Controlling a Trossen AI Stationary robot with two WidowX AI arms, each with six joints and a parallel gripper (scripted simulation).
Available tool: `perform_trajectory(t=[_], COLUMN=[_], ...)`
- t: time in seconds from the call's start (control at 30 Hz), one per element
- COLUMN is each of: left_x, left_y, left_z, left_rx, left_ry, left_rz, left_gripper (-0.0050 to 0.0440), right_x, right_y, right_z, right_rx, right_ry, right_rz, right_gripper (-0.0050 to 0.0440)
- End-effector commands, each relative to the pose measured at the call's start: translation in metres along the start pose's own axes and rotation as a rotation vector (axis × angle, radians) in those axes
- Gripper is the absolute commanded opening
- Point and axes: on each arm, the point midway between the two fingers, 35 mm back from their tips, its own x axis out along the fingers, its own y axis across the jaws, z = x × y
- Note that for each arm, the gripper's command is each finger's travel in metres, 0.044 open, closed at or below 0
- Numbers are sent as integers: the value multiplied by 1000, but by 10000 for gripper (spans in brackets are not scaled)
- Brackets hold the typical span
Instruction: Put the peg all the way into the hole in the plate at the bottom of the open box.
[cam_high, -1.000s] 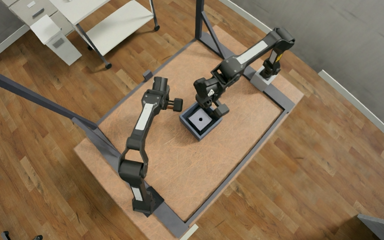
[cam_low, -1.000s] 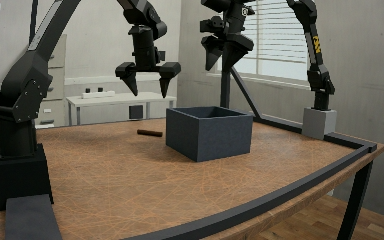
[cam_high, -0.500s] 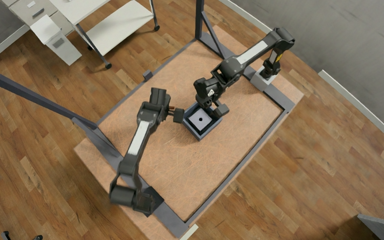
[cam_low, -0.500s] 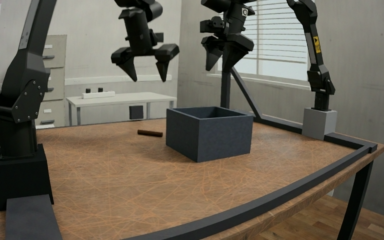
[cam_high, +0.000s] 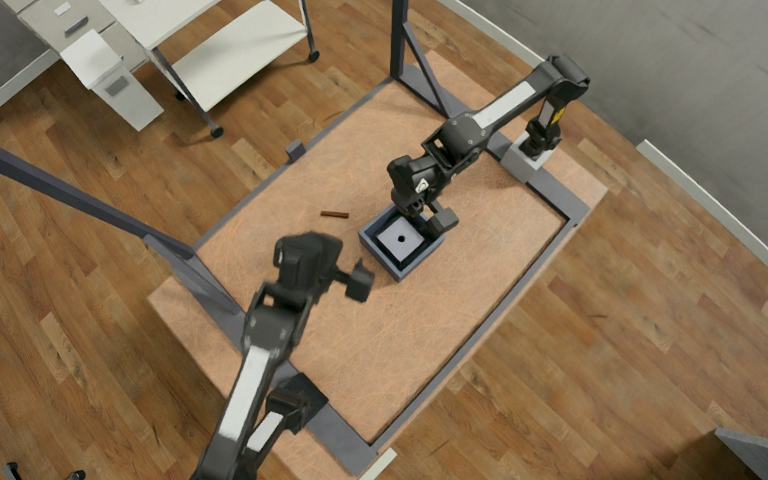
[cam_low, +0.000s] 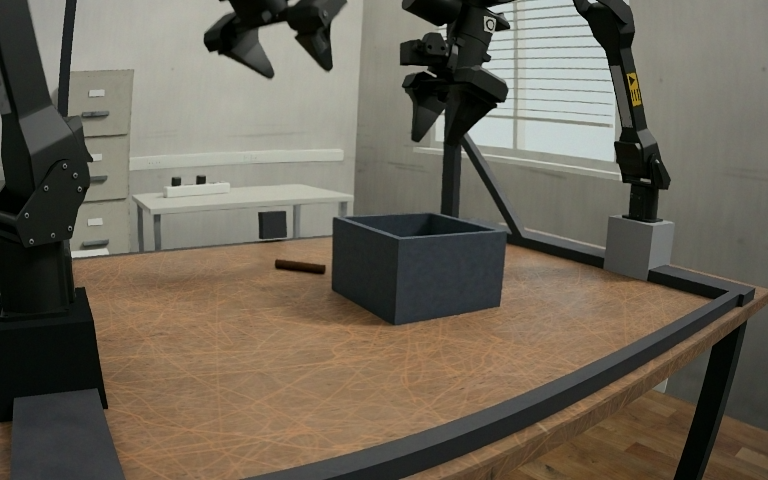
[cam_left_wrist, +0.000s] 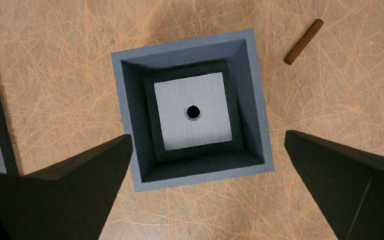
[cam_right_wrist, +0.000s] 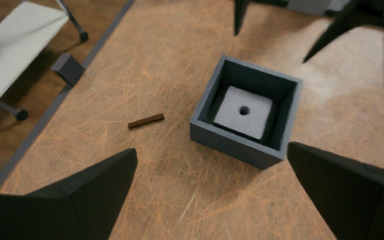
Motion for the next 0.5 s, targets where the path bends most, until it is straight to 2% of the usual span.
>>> perform_trajectory(t=[0.0, 0.1, 0.23, 0.3, 0.37, 0.4, 0.47], left_x=[-11, -1, 4, 7, 7, 2, 13], left_y=[0, -9, -36, -54, -54, -58, -68], left_z=[5, 5, 23, 31, 31, 34, 33], left_rx=[1, -13, -150, -262, -262, -308, -412], left_ry=[-30, -23, -103, -127, -127, -142, -120], left_rz=[1, -32, -173, -249, -249, -272, -298], left_gripper=[416, 344, 248, 200, 200, 176, 128], right_x=[-64, -98, -124, -132, -132, -135, -138], right_y=[-26, -43, -55, -59, -59, -60, -61], right_z=[11, 9, 7, 7, 7, 7, 7], right_rx=[47, 78, 102, 110, 110, 112, 115], right_ry=[-141, -205, -255, -271, -271, -275, -281], right_rz=[-33, -62, -85, -92, -92, -94, -97], right_gripper=[440, 440, 440, 440, 440, 440, 440])
